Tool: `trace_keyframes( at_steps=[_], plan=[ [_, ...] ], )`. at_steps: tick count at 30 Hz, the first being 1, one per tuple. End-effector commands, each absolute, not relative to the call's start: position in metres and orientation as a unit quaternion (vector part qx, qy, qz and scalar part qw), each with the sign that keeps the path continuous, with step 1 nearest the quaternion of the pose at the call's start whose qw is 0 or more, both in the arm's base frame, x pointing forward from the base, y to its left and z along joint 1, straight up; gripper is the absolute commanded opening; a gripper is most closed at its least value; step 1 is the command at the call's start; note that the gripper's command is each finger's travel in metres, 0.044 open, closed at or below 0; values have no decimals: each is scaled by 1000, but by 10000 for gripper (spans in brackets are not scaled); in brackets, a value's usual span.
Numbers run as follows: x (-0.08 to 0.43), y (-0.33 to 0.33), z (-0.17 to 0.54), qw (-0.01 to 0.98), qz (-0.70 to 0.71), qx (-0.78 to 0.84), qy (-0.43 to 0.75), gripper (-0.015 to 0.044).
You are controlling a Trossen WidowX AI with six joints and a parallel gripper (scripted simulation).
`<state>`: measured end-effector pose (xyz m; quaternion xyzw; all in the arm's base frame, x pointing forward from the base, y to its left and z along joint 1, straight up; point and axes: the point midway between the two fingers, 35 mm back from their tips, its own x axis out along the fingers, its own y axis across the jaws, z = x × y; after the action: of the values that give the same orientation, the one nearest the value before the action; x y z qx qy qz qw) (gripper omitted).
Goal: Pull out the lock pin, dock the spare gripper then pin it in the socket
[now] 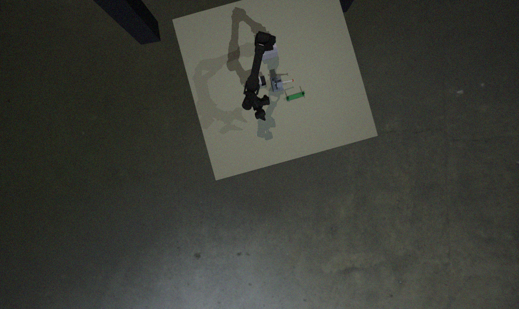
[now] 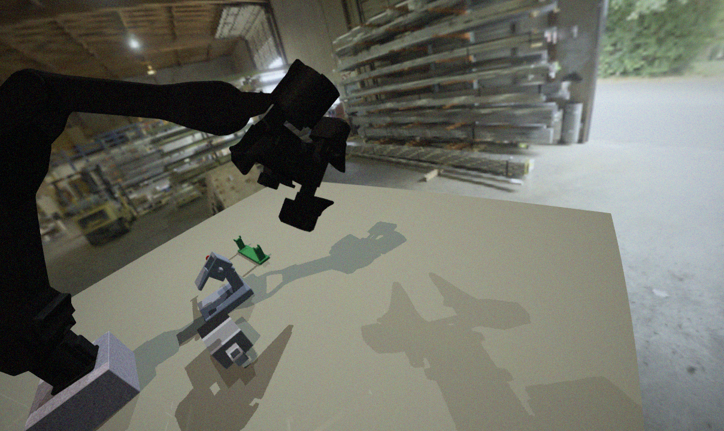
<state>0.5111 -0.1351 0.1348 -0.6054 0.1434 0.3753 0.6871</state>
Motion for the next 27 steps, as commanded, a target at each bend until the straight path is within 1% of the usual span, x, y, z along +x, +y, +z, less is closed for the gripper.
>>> trace_keyframes(
  at_steps=[1,6,11,16,20,22,27],
  plan=[
    [489,-67,134,680,426,-561,203,300],
    [451,0,131,653,473,-525,273,300],
    [398,54,131,607,506,-505,348,300],
    [337,90,134,548,520,-504,419,300],
    [289,104,139,499,516,-517,467,300],
    [281,106,140,490,515,-520,474,300],
    [281,106,140,490,515,-520,474,300]
  ],
)
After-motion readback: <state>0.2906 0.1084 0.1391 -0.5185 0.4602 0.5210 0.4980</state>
